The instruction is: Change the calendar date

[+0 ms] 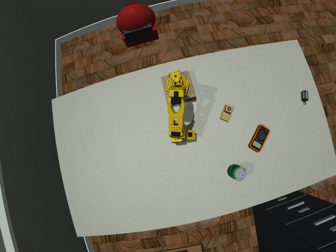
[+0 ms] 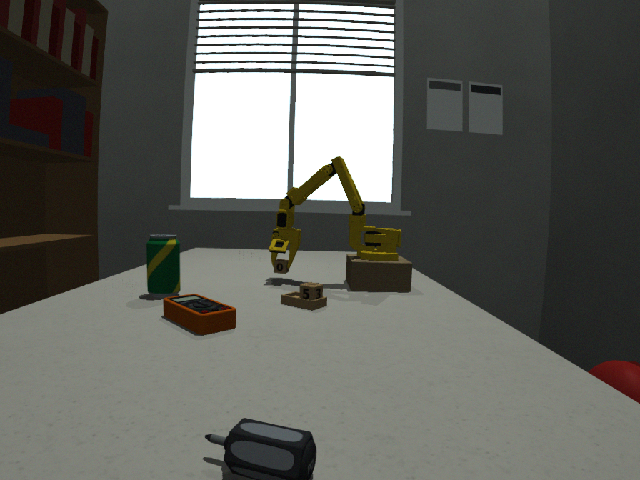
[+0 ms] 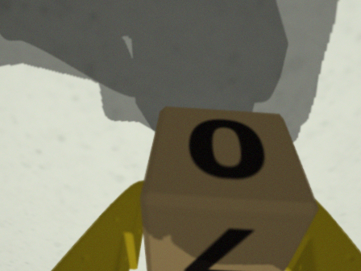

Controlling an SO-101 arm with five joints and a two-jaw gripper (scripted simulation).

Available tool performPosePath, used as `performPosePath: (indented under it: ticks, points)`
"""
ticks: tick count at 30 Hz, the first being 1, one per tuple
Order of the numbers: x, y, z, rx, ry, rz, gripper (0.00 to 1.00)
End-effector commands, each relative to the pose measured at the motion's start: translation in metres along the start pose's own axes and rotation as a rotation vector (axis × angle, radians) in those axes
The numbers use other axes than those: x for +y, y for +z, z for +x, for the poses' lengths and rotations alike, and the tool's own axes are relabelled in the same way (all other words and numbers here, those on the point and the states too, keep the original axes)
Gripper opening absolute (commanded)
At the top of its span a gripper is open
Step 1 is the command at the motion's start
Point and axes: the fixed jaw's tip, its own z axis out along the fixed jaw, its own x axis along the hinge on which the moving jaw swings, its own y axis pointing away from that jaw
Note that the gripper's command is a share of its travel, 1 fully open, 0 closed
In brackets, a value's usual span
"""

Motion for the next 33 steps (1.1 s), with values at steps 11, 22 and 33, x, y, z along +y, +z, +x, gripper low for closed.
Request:
performPosePath:
  ticks: [11, 22, 33]
  points:
    - [0.004, 0.009, 0.001, -0.003, 0.003, -0.014, 0.0]
    - [0.004, 0.012, 0.001, -0.003, 0.003, -0.014, 0.0]
    - [0.004, 0.015, 0.001, -0.003, 0.003, -0.014, 0.0]
